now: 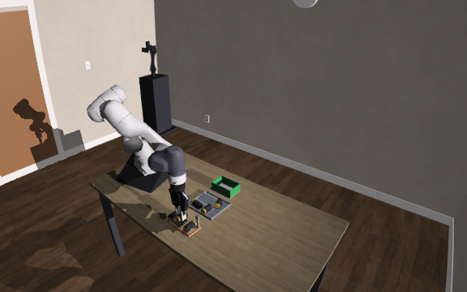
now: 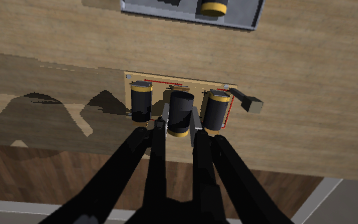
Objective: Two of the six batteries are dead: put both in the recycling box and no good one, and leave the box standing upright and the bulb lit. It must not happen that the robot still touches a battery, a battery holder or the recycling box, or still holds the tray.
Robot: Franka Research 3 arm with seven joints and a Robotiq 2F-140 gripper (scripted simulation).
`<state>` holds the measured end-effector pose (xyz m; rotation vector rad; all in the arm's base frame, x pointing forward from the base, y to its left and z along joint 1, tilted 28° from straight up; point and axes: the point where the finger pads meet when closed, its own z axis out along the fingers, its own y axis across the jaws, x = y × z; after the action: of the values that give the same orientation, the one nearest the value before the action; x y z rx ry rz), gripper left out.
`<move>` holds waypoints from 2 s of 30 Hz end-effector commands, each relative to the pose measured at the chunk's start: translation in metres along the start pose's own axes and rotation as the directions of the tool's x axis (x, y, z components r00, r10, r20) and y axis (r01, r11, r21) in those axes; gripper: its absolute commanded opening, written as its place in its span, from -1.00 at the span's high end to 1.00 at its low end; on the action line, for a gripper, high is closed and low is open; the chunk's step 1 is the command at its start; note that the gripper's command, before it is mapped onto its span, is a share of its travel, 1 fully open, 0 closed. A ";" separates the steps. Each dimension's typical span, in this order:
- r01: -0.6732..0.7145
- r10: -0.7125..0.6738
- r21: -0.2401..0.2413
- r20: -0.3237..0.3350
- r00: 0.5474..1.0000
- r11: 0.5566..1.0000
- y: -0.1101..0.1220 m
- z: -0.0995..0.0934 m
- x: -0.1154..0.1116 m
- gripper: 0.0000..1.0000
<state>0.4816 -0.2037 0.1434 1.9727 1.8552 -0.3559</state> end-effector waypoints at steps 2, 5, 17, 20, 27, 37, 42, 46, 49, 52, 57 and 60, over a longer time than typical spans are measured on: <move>0.005 -0.005 -0.003 -0.003 1.000 1.000 0.001 0.000 0.002 0.68; 0.005 -0.005 -0.003 -0.003 1.000 1.000 0.000 0.000 0.002 0.68; 0.005 -0.005 -0.003 -0.003 1.000 1.000 -0.001 0.000 0.003 0.68; 0.005 -0.005 -0.003 -0.003 1.000 1.000 -0.001 0.000 0.003 0.68; 0.005 -0.005 -0.003 -0.003 1.000 1.000 -0.001 0.000 0.003 0.68; 0.005 -0.005 -0.003 -0.003 1.000 1.000 -0.001 0.000 0.003 0.68; 0.005 -0.005 -0.003 -0.003 1.000 1.000 -0.001 0.000 0.003 0.68; 0.005 -0.005 -0.003 -0.003 1.000 1.000 -0.001 0.000 0.003 0.68; 0.005 -0.005 -0.003 -0.003 1.000 1.000 -0.001 0.001 0.003 0.68; 0.005 -0.005 -0.003 -0.003 1.000 1.000 -0.001 0.003 0.003 0.68; 0.005 -0.005 -0.003 -0.003 1.000 1.000 -0.001 0.011 0.003 0.68; 0.005 -0.005 -0.003 -0.003 1.000 1.000 -0.001 0.012 0.003 0.68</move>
<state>0.4791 -0.2082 0.1335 1.9750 1.8527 -0.3681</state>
